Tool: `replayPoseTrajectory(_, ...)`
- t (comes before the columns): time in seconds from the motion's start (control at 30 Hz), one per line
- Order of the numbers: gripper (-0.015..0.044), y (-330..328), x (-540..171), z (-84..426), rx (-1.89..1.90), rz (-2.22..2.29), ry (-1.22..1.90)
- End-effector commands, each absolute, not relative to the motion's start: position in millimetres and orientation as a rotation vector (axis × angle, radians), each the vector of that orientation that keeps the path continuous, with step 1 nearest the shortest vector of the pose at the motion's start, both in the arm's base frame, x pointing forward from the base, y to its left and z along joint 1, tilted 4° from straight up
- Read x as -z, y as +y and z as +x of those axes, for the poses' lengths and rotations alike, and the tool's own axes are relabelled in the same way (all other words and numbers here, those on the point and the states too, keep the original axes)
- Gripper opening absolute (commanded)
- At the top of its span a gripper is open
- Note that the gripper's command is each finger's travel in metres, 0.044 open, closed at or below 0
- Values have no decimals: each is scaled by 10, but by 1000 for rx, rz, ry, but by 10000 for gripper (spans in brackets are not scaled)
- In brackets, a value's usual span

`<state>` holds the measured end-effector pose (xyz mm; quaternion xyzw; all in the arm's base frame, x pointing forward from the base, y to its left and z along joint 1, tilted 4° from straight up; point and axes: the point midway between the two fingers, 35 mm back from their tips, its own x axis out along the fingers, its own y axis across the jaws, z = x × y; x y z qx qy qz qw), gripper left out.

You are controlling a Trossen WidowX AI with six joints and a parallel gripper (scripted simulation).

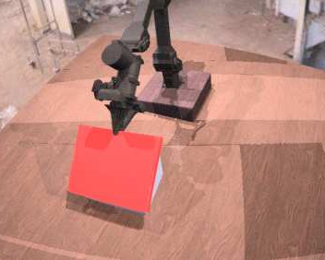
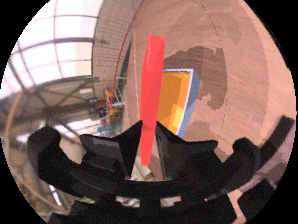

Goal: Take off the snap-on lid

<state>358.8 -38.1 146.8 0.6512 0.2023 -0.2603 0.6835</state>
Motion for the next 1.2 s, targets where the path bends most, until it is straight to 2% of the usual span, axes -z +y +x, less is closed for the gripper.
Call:
replayPoseTrajectory(0.0, 0, -384, -1552, 3636, 579, 1463, 441)
replayPoseTrajectory(1.17, 0, -361, -2016, 3775, 578, 1464, 440)
